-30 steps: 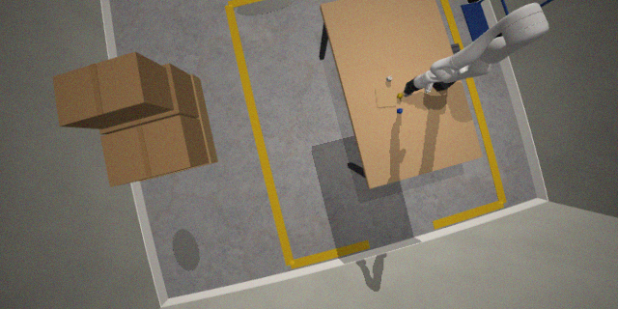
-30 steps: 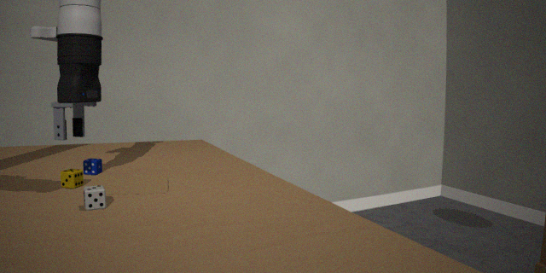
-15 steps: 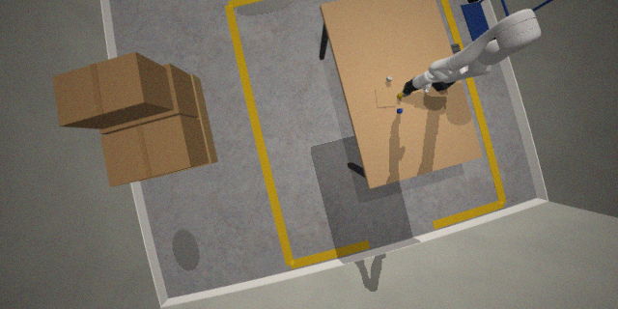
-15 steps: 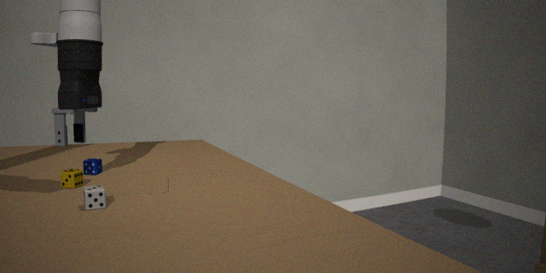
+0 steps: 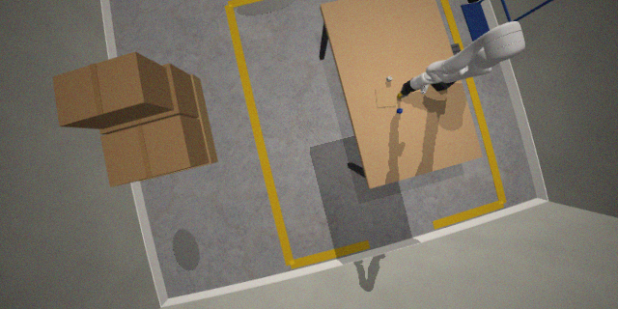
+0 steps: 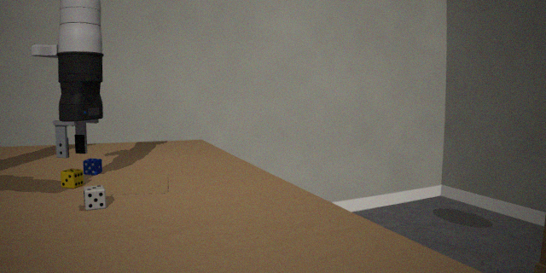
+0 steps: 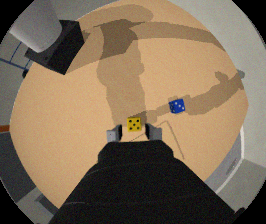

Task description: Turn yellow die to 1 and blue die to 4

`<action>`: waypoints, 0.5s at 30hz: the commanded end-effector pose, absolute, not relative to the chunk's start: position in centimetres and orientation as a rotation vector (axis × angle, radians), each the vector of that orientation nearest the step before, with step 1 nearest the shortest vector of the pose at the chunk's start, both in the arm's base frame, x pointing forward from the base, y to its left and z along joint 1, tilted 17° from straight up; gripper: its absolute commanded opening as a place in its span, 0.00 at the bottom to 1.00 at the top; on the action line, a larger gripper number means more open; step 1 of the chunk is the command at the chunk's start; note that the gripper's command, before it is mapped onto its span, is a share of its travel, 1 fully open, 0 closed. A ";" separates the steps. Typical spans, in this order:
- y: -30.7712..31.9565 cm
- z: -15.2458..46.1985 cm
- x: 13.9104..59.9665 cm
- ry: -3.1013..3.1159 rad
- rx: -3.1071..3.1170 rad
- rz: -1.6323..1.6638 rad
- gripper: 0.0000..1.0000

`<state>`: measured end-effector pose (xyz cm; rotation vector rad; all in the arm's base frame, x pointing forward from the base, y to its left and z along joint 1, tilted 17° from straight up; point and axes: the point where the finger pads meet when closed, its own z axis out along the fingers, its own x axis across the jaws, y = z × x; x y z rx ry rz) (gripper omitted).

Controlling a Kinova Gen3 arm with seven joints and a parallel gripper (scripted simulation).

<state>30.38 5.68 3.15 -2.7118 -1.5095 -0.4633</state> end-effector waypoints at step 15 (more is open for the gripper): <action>6.5 1.2 30.4 -1.530 -2.696 -0.451 0.87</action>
